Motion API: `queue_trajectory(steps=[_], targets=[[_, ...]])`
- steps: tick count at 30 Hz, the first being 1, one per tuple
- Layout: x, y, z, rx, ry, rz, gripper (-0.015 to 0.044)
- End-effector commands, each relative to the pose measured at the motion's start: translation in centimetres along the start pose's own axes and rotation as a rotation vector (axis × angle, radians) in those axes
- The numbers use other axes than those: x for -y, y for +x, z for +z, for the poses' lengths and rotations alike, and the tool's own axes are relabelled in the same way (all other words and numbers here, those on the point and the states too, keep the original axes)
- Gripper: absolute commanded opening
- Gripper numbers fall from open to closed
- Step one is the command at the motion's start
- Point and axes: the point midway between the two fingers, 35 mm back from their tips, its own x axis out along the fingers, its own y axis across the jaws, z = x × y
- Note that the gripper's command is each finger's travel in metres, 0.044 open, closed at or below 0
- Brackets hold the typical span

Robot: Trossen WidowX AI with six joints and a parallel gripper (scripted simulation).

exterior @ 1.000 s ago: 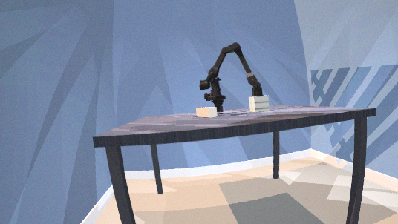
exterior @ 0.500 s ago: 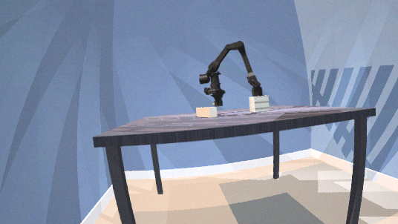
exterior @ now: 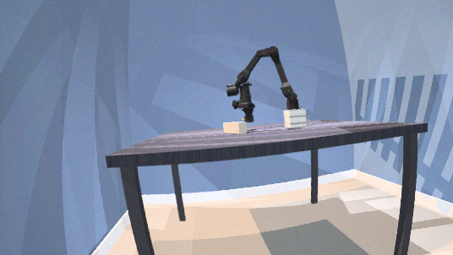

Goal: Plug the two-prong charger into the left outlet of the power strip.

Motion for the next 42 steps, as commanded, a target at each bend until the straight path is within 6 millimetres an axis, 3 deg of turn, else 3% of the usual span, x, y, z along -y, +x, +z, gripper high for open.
queue_trajectory(steps=[1, 42], targets=[[-0.7, 0.4, -0.4, -0.004, -0.053, -0.007, 0.0], [-7.5, 3.3, -4.4, -0.005, -0.518, -0.032, 0.0]])
